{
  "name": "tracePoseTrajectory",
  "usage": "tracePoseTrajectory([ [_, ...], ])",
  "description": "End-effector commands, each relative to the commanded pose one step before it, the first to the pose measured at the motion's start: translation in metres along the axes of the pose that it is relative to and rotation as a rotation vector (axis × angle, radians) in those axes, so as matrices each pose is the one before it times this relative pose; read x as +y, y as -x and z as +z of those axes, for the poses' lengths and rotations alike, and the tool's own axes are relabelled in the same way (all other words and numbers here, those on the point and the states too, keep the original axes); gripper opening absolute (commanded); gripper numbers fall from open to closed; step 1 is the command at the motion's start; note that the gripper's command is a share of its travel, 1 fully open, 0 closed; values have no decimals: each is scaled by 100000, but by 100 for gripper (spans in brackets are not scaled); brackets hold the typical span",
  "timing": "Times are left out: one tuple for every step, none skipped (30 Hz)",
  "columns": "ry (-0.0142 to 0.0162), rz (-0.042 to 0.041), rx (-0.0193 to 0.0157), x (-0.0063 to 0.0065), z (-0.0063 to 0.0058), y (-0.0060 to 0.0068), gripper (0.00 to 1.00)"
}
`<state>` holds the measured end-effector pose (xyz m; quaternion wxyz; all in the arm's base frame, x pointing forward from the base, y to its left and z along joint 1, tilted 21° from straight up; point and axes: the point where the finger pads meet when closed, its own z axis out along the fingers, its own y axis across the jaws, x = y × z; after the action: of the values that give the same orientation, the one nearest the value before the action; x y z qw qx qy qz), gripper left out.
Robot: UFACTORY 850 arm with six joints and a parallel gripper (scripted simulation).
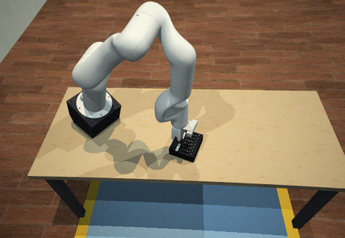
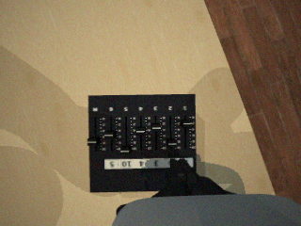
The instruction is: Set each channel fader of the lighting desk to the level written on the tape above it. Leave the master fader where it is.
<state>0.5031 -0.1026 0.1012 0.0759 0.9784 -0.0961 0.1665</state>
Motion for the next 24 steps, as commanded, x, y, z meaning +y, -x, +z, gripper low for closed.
tracePoseTrajectory([
  [-19,5,151,-1,23,-60,0],
  [0,0,0,0,0,0,0],
  [0,0,0,0,0,0,0],
  [-3,0,8,1,24,2,0],
  [-3,0,9,1,27,2,0],
  [-4,1,10,1,30,2,0],
  [-4,1,11,1,32,2,0],
  [-5,1,12,1,35,3,0],
  [-6,1,12,1,38,3,0],
  [-7,1,13,0,40,3,0],
  [-8,1,14,0,43,3,0],
  [-9,1,15,0,45,3,0],
  [-1,0,4,1,60,4,0],
  [2,0,0,2,69,5,0],
  [1,0,0,2,71,5,0],
  [0,0,0,1,73,5,0],
  [-1,0,0,1,75,6,0],
  [-2,0,1,1,76,6,0],
  [0,0,0,0,0,0,0],
  [0,0,0,0,0,0,0],
  [1,0,0,2,81,6,0],
  [2,0,0,2,83,6,0],
  [1,0,0,2,83,6,0],
  [-1,0,0,1,83,6,0],
])
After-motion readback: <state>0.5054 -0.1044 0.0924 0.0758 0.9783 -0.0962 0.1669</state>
